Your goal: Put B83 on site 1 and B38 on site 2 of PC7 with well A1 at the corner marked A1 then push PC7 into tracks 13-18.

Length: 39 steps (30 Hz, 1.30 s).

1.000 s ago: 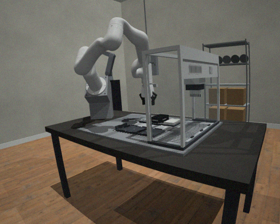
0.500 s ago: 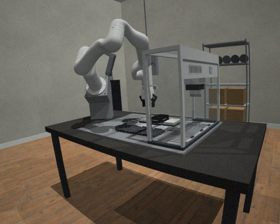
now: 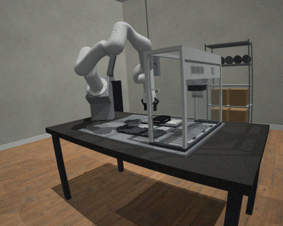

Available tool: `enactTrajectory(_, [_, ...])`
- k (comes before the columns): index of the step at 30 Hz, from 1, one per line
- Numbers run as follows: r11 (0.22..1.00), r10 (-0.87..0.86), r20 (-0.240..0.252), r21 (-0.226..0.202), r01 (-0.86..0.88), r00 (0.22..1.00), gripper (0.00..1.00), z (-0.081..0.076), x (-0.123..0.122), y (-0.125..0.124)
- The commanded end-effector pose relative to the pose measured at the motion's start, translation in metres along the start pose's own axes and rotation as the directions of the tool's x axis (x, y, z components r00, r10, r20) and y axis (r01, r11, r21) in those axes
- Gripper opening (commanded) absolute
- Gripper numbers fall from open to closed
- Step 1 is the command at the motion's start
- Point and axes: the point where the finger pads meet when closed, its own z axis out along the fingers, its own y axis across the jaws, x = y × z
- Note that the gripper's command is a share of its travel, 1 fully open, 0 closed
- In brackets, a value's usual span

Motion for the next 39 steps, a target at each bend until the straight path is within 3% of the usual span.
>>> enactTrajectory(1, [1.000, 0.000, -0.001, -0.001, 0.000, 1.000, 1.00, 0.007, 0.000, 0.000])
enactTrajectory(27, [1.000, 0.000, -0.001, -0.001, 0.000, 1.000, 1.00, 0.047, 0.000, 0.000])
enactTrajectory(39, [1.000, 0.000, -0.001, -0.001, 0.000, 1.000, 1.00, 0.054, 0.000, 0.000])
